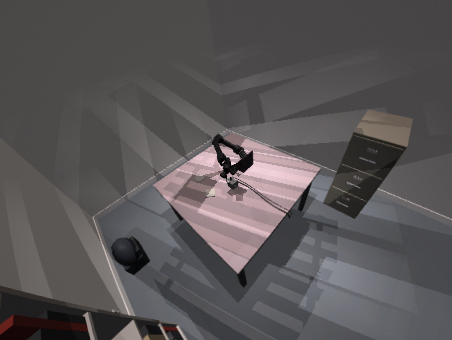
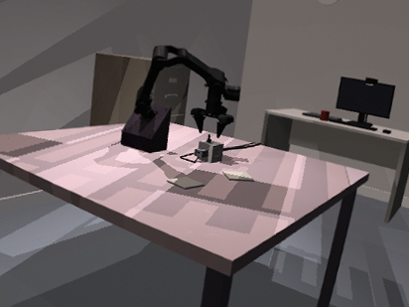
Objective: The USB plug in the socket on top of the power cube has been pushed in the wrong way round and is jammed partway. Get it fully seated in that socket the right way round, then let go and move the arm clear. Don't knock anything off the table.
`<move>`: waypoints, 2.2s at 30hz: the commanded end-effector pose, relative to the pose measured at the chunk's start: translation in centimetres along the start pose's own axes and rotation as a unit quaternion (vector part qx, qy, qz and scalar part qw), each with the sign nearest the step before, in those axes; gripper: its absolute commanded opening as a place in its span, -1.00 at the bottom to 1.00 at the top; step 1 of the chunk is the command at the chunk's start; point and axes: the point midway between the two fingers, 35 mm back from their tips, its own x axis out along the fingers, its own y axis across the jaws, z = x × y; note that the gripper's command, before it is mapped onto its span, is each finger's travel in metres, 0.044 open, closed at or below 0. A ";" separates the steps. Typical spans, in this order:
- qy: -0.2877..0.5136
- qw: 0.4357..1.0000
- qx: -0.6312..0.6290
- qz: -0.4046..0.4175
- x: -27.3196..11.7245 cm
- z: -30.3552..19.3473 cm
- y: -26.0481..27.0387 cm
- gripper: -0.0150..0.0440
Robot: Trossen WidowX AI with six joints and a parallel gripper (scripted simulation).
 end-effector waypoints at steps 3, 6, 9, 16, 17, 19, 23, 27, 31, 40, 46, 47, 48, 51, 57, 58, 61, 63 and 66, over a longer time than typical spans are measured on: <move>0.000 1.000 0.000 0.000 0.1 0.0 0.0 0.82; 0.000 1.000 0.000 0.000 0.1 0.0 0.0 0.56; 0.000 1.000 0.000 0.000 0.1 0.0 0.0 0.29; 0.000 1.000 0.000 0.000 0.1 0.0 0.0 -0.33; 0.000 1.000 0.000 0.000 0.1 0.0 0.0 -0.42; 0.000 1.000 0.000 0.000 0.1 0.0 0.0 -0.49; 0.000 1.000 0.000 0.000 0.1 0.0 0.0 -0.49; 0.000 1.000 0.000 0.000 0.1 0.0 0.0 -0.49; 0.000 1.000 0.000 0.000 0.1 0.0 0.0 -0.49; 0.000 1.000 0.000 0.000 -0.2 0.0 0.0 -0.49; 0.000 1.000 0.000 0.000 -0.6 0.0 0.0 -0.49; 0.000 1.000 0.000 0.000 -0.6 0.0 0.0 -0.49; 0.000 1.000 0.000 0.000 -0.7 0.0 0.0 -0.49; 0.000 1.000 0.000 0.000 -0.9 0.0 0.0 -0.49; 0.000 1.000 0.000 0.000 -1.3 0.0 0.0 -0.49; 0.000 1.000 0.000 0.000 -1.4 0.0 0.0 -0.49; 0.000 1.000 0.000 0.000 -1.6 0.0 0.0 -0.49; 0.000 1.000 0.000 0.000 -1.7 0.0 0.0 -0.49; 0.000 1.000 0.000 0.000 -1.9 0.0 0.0 -0.49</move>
